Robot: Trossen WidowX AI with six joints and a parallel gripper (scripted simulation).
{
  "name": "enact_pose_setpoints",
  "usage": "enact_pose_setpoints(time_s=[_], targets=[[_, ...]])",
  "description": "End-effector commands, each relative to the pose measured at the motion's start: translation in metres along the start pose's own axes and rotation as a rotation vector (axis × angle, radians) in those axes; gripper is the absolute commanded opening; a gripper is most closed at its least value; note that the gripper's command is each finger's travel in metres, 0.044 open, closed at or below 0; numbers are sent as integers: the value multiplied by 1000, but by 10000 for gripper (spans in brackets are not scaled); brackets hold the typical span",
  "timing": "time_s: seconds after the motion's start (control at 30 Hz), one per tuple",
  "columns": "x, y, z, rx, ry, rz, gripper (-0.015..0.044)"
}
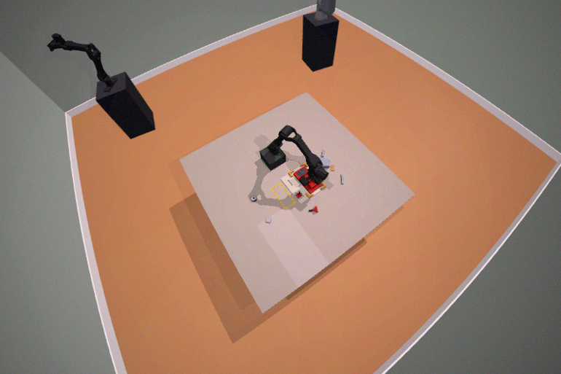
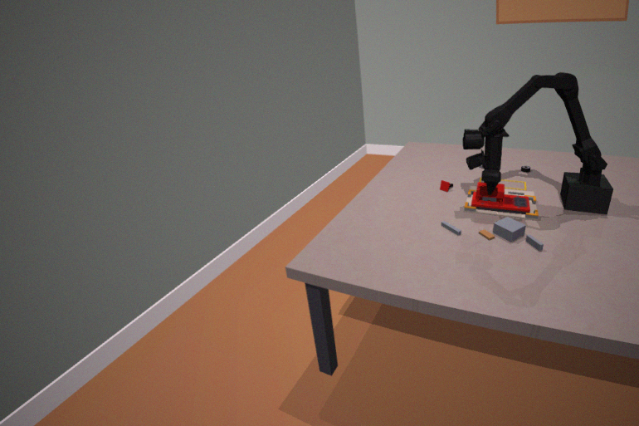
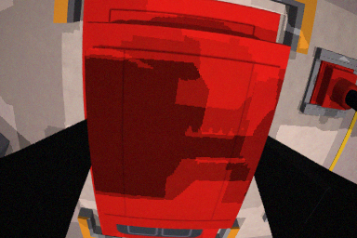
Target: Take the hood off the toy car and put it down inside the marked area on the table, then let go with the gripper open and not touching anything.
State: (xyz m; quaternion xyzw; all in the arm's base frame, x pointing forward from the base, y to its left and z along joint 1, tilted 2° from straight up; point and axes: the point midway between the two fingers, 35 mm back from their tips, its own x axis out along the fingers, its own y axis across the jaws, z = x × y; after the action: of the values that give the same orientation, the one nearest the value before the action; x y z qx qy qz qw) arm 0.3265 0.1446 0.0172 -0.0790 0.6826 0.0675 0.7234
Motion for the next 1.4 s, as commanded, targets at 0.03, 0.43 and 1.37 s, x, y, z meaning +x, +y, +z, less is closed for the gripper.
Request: enact_pose_setpoints(time_s=[0.03,0.43,1.37], targets=[[-7,0,2,2,-12,3,0],[-51,0,2,2,-12,3,0],[-45,-114,-6,2,-9,-2,0]])
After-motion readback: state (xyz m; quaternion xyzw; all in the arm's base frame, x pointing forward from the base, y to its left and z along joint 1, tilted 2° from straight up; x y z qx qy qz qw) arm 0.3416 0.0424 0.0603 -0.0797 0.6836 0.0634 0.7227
